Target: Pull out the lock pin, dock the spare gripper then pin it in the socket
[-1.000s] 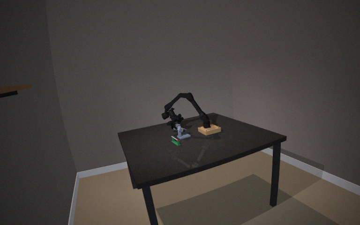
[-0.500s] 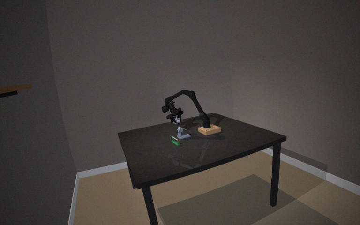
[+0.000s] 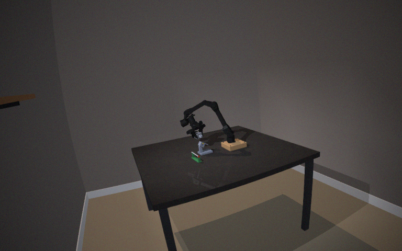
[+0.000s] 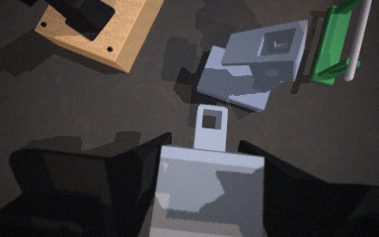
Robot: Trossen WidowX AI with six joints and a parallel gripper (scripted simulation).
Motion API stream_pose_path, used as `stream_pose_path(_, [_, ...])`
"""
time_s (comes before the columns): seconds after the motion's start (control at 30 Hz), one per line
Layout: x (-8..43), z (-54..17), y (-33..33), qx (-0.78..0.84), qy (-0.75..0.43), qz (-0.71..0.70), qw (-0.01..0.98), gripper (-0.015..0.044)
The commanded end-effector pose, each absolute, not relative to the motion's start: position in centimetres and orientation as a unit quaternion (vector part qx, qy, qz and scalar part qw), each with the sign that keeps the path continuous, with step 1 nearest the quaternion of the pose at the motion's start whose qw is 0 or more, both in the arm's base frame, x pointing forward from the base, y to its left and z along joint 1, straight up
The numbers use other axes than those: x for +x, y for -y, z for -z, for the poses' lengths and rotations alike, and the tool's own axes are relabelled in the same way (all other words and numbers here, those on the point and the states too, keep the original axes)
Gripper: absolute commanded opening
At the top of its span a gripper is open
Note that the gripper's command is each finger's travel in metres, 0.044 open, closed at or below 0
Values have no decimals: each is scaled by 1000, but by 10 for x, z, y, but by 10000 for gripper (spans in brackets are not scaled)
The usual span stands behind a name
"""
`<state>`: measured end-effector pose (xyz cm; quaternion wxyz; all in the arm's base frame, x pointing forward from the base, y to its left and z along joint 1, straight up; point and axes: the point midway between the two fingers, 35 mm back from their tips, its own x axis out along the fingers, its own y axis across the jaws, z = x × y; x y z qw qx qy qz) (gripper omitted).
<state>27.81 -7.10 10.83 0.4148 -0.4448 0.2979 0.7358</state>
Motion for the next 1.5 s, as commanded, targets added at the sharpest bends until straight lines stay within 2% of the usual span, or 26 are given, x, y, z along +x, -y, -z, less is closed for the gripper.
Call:
stream_pose_path(0.0, [274, -108, 61, -442, -333, -733, 396, 0])
stream_pose_path(0.67, [253, -99, 29, -449, -508, -670, 302, 0])
stream_pose_path(1.47, [234, -98, 1, -532, -643, -496, 237, 0])
